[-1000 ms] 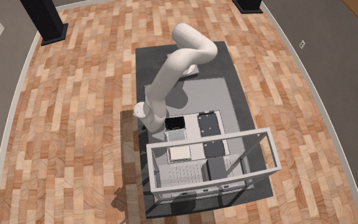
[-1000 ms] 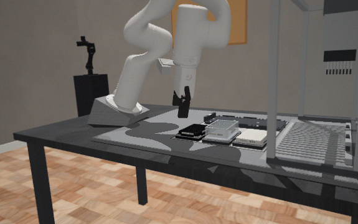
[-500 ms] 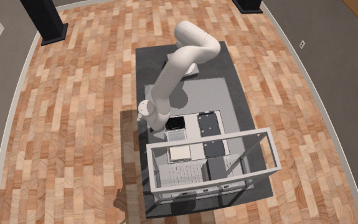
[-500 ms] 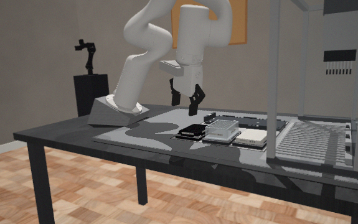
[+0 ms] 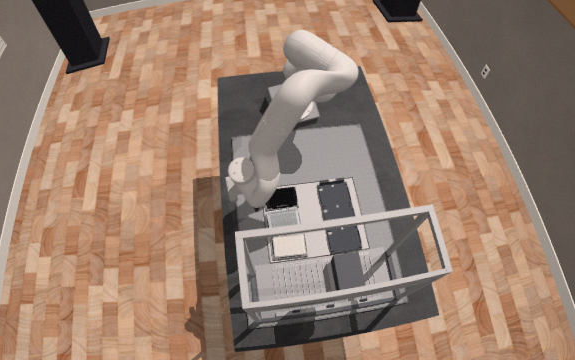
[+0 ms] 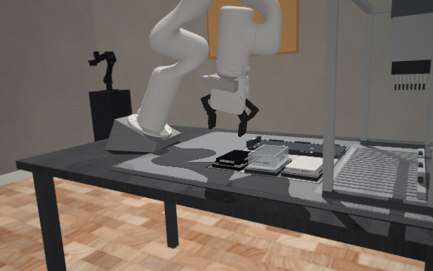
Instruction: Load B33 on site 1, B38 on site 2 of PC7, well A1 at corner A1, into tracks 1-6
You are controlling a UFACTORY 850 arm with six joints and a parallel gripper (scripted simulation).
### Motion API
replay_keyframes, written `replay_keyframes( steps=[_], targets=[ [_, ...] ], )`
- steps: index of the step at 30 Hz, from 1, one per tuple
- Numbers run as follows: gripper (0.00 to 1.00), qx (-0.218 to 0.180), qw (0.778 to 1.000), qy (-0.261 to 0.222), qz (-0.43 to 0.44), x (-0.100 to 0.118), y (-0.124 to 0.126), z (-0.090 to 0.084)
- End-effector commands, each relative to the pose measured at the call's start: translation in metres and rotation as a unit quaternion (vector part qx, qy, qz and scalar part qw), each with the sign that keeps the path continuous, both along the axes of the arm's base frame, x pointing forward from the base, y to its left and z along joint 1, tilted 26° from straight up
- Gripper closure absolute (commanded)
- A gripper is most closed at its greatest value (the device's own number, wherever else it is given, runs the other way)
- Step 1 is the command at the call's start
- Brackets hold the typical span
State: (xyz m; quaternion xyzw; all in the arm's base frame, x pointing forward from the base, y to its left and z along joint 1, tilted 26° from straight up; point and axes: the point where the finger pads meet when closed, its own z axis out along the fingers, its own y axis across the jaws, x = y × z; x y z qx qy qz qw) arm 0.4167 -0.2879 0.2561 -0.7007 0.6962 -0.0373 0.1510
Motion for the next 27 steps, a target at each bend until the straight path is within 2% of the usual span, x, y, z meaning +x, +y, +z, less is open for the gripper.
replay_keyframes(
  steps=[1, 3, 8, 18, 20, 27],
  targets=[
    [0.00, -0.020, 0.997, -0.026, 0.071, 0.001, 0.007, 0.002],
    [0.00, -0.020, 0.997, -0.026, 0.071, 0.001, 0.007, 0.002],
    [0.00, -0.046, 0.987, -0.044, 0.147, 0.001, 0.014, 0.003],
    [0.00, -0.099, 0.947, -0.077, 0.296, 0.002, 0.026, 0.005],
    [0.00, -0.099, 0.947, -0.077, 0.296, 0.002, 0.026, 0.005],
    [0.00, -0.137, 0.903, -0.097, 0.395, 0.001, 0.036, 0.006]
  ],
)
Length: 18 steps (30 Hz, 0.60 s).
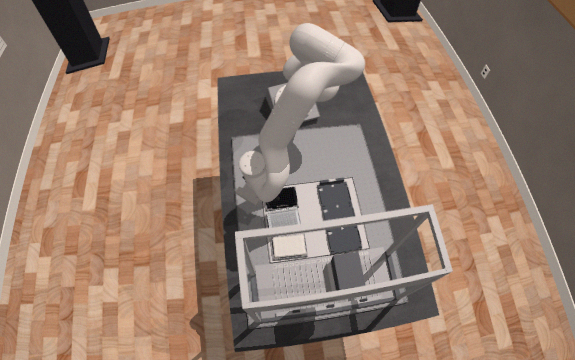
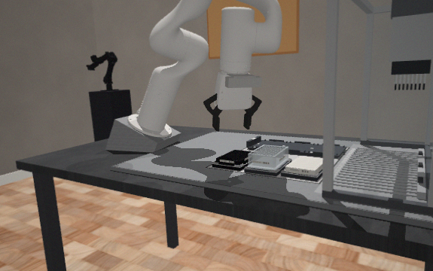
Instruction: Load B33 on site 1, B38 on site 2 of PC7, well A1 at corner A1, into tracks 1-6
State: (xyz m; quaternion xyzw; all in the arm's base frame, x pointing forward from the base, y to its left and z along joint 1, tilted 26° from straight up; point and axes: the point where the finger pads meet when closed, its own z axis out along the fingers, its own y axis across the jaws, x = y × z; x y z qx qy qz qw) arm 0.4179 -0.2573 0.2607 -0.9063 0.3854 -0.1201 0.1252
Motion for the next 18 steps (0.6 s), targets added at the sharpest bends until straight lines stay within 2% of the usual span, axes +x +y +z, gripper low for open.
replay_keyframes(
  steps=[1, 8, 10, 18],
  targets=[
    [0.00, -0.024, 0.997, -0.023, 0.068, 0.000, 0.005, 0.001],
    [0.00, -0.066, 0.982, -0.044, 0.173, -0.001, 0.014, 0.002],
    [0.00, -0.066, 0.982, -0.044, 0.173, -0.001, 0.014, 0.002],
    [0.00, -0.116, 0.948, -0.066, 0.290, -0.002, 0.023, 0.003]
  ],
)
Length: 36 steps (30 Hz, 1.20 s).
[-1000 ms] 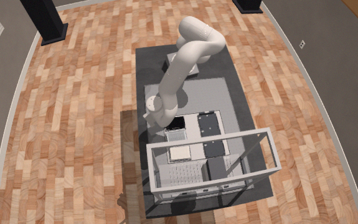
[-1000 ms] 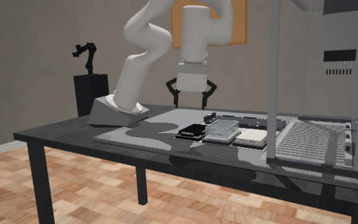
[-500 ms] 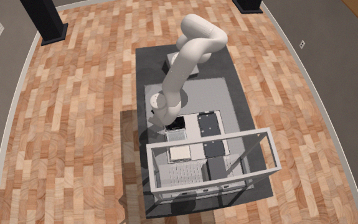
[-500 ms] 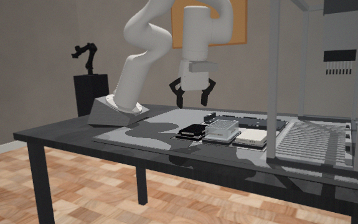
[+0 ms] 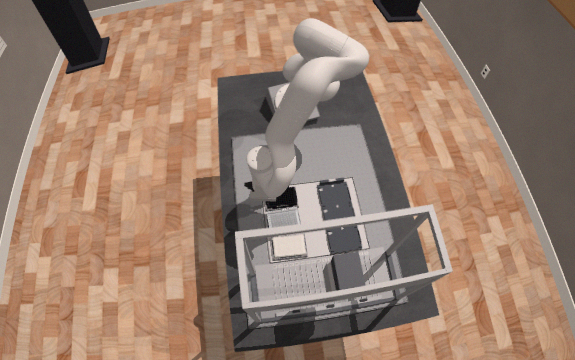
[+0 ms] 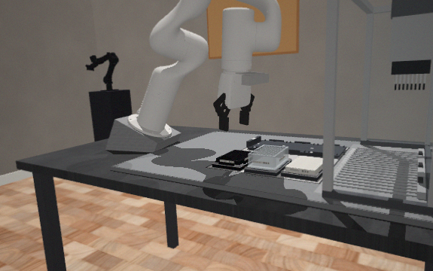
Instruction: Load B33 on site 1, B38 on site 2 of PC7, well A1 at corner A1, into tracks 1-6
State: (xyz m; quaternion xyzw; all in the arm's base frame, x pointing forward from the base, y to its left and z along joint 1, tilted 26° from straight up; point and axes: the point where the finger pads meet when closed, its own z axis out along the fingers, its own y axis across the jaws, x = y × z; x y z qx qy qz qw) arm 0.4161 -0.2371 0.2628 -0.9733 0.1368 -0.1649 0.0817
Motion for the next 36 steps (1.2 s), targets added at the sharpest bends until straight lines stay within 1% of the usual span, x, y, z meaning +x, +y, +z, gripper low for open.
replay_keyframes(
  steps=[1, 7, 9, 11, 17, 24, 26, 31, 36],
  targets=[
    [0.00, -0.026, 0.997, -0.022, 0.068, 0.000, 0.003, 0.001],
    [0.00, -0.065, 0.985, -0.038, 0.158, -0.002, 0.012, 0.001],
    [0.00, -0.065, 0.985, -0.038, 0.158, -0.002, 0.012, 0.001],
    [0.00, -0.079, 0.978, -0.043, 0.187, -0.003, 0.015, 0.001],
    [0.00, -0.119, 0.953, -0.056, 0.274, -0.004, 0.020, 0.002],
    [0.00, -0.164, 0.911, -0.070, 0.372, -0.007, 0.029, 0.002],
    [0.00, -0.164, 0.911, -0.070, 0.372, -0.007, 0.029, 0.002],
    [0.00, -0.196, 0.874, -0.078, 0.439, -0.009, 0.034, 0.001],
    [0.00, -0.227, 0.830, -0.084, 0.502, -0.011, 0.039, 0.001]
  ],
)
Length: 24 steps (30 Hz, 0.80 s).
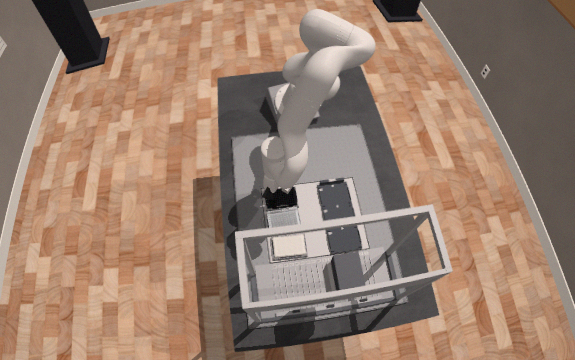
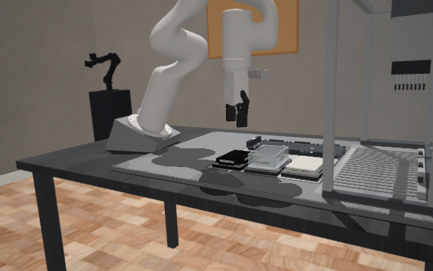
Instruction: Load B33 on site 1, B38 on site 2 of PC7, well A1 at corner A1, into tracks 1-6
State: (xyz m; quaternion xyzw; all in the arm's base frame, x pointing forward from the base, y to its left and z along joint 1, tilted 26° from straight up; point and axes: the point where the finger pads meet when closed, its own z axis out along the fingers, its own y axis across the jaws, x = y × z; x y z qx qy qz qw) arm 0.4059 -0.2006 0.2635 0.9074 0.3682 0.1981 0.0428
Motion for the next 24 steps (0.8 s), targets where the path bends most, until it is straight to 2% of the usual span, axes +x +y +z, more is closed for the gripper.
replay_keyframes(
  steps=[1, 10, 20, 24],
  targets=[
    [0.00, -0.029, 0.997, -0.020, 0.068, -0.002, 0.005, 0.000],
    [0.00, -0.082, 0.981, -0.032, 0.171, -0.006, 0.013, -0.001],
    [0.00, -0.154, 0.937, -0.044, 0.309, -0.010, 0.020, -0.002],
    [0.00, -0.154, 0.937, -0.044, 0.309, -0.010, 0.020, -0.002]
  ],
)
